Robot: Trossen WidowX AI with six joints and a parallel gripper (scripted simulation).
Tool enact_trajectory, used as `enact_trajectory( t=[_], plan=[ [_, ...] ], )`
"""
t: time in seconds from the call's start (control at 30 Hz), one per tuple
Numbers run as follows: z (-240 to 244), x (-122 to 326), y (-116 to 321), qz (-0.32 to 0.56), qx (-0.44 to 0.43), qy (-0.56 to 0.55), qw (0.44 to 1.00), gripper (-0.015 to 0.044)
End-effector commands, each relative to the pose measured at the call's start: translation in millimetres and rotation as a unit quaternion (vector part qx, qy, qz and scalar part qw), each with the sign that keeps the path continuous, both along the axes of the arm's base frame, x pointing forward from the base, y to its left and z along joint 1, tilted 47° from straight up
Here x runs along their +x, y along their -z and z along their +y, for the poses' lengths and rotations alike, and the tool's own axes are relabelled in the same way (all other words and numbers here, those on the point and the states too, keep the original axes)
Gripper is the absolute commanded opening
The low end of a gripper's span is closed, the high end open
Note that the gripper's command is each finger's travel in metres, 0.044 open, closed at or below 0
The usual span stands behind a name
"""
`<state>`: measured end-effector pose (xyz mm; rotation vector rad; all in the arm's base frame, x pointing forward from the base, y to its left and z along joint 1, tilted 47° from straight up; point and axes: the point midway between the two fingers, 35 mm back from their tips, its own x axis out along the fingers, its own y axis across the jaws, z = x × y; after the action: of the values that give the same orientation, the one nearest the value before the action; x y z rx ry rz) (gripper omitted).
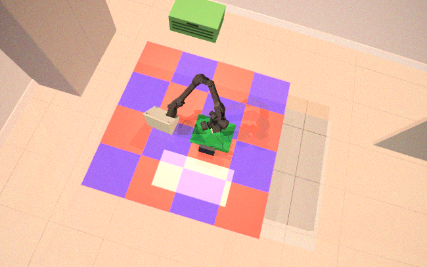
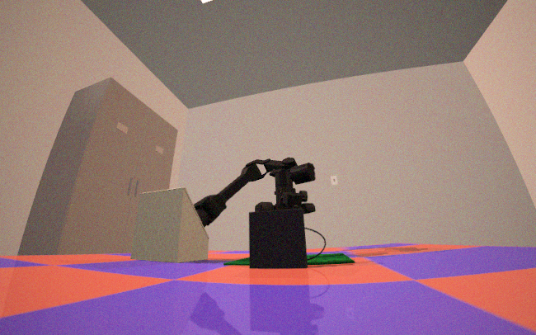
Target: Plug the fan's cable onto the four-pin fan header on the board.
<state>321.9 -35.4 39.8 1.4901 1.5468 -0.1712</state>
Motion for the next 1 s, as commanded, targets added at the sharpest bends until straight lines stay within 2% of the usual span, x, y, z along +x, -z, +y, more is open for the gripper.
enact_trajectory(
  t=[0.0, 0.23, 0.97],
  plan=[
    [1, -2, 0, 0.003, -0.001, 0.0, 1.0, 0.0],
    [16, 2, 15, 0.003, -0.001, 0.0, 1.0, 0.0],
    [17, 6, 14, 0.002, -0.001, 0.0, 1.0, 0.0]
  ],
)
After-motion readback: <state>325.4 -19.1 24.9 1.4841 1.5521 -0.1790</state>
